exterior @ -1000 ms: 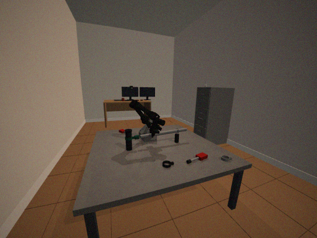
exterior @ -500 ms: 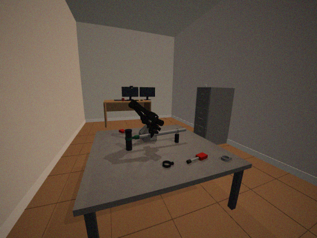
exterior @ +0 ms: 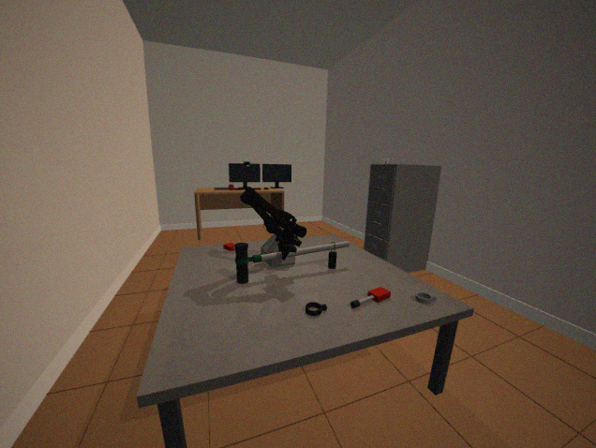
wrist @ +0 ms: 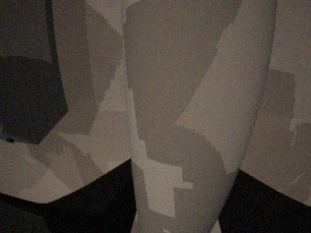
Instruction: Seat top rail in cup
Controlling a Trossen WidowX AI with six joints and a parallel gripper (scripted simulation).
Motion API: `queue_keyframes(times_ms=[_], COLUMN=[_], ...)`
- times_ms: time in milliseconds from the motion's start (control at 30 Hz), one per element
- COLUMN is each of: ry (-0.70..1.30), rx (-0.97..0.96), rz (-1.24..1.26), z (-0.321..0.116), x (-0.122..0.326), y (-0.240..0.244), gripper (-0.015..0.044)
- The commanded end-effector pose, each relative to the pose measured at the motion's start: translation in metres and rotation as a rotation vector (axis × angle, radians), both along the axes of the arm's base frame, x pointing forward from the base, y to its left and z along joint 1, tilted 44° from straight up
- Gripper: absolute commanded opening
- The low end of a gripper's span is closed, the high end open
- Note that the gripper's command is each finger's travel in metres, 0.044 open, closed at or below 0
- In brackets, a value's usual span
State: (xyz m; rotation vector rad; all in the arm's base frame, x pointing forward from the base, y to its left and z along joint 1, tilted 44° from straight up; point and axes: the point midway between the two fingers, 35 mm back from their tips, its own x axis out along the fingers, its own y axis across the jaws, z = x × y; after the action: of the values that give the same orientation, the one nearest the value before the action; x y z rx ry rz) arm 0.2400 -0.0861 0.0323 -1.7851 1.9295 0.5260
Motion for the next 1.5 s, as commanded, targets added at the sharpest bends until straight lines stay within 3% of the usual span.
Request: queue_keyframes(times_ms=[0, 1467], ry=[-0.001, 0.001], rx=[-0.017, -0.001], rz=[0.006, 0.001], z=[0.0045, 0.0017], x=[0.0002, 0.0005], y=[-0.0024, -0.0003], gripper=[0.0000, 0.0000])
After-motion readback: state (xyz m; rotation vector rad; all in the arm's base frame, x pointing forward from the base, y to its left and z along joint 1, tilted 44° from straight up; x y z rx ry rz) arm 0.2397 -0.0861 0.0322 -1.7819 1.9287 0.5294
